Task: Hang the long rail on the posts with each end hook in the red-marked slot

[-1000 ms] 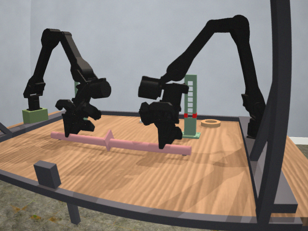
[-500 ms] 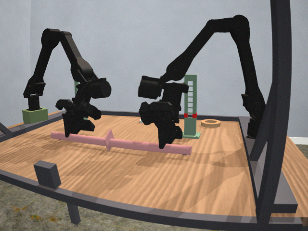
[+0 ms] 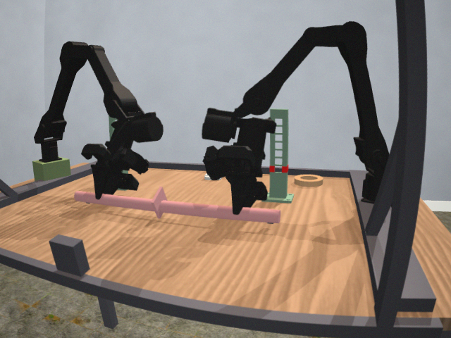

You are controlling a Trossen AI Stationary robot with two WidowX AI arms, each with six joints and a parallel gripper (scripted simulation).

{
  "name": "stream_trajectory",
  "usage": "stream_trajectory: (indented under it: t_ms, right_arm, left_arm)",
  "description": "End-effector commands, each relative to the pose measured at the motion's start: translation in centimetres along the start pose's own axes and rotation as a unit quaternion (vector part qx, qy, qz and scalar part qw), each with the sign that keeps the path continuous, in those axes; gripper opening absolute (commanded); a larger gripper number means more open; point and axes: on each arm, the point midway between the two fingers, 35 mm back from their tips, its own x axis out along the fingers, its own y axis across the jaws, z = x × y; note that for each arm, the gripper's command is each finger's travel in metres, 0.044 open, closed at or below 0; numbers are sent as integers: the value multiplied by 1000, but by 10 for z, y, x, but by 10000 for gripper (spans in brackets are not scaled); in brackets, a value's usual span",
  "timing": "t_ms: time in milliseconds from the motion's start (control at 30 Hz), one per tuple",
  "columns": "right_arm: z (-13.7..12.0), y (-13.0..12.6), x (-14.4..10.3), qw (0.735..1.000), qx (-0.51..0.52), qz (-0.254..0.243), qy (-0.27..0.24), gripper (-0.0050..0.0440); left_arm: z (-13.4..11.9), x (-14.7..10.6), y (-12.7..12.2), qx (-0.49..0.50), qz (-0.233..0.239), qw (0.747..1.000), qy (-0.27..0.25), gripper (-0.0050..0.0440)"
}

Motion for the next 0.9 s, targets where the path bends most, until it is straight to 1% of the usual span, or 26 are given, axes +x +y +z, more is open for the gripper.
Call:
stream_trajectory:
  t_ms: [0, 467, 567, 733, 867]
  right_arm:
    - [4, 15, -11, 1000, -13, 10, -12, -50]
    - [4, 16, -11, 1000, -13, 10, -12, -50]
    - [3, 18, -13, 1000, -13, -12, -12, -50]
    - [3, 24, -15, 997, -14, -69, -13, -50]
    - [3, 25, -16, 996, -15, -81, -13, -50]
  left_arm:
    - [5, -16, -19, 12, -8, 1000, -14, -50]
    - [5, -16, -19, 12, -8, 1000, -14, -50]
    - [5, -17, -22, 11, 15, 1000, -14, -50]
    - [5, -20, -29, 9, 71, 997, -16, -50]
    - [5, -20, -31, 8, 84, 996, -16, -50]
